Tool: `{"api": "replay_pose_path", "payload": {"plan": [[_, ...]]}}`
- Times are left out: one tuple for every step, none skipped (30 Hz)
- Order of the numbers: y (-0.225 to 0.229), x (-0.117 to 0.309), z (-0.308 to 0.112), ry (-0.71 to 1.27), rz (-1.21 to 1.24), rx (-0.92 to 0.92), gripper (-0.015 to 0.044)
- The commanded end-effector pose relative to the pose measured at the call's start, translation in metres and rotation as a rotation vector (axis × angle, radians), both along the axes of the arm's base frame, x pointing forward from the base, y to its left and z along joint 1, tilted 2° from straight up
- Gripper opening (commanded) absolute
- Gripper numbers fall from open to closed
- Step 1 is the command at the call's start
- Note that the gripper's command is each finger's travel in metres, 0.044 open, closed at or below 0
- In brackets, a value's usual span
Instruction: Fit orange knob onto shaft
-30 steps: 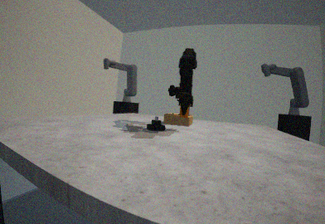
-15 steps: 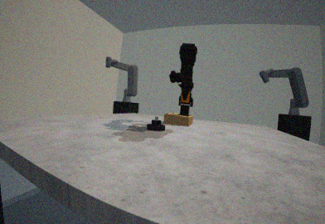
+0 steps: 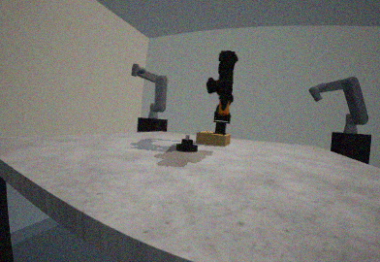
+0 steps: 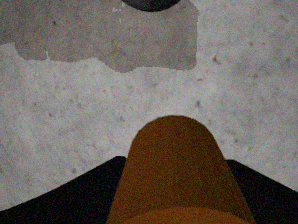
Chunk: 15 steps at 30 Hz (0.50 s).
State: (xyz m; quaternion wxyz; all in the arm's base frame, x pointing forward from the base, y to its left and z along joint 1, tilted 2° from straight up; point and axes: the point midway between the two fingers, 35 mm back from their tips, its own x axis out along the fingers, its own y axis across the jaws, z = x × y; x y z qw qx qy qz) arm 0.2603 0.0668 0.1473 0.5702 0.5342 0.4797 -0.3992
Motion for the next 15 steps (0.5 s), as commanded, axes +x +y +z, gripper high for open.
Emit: {"api": "replay_pose_path", "payload": {"plan": [[0.003,-0.002,0.010,-0.082,-0.006,0.010,0.0000],[0.004,-0.003,0.012,-0.100,-0.006,0.012,0.0000],[0.005,-0.003,0.014,-0.120,-0.007,0.014,0.0000],[0.005,-0.004,0.016,-0.139,-0.007,0.016,0.0000],[0.006,-0.004,0.018,-0.159,-0.008,0.018,0.0000],[0.007,-0.005,0.020,-0.179,-0.008,0.020,0.0000],[0.008,-0.006,0.022,-0.199,-0.009,0.022,0.0000],[0.009,-0.006,0.024,-0.219,-0.009,0.025,0.0000],[0.010,-0.007,0.026,-0.240,-0.010,0.027,0.0000],[0.011,-0.008,0.028,-0.261,-0.010,0.029,0.0000],[0.012,-0.008,0.030,-0.281,-0.011,0.031,0.0000],[0.013,-0.009,0.032,-0.302,-0.012,0.034,0.0000],[0.013,-0.009,0.034,-0.323,-0.012,0.036,0.0000],[0.014,-0.010,0.037,-0.344,-0.013,0.038,0.0000],[0.015,-0.011,0.039,-0.365,-0.013,0.041,0.0000]]}}
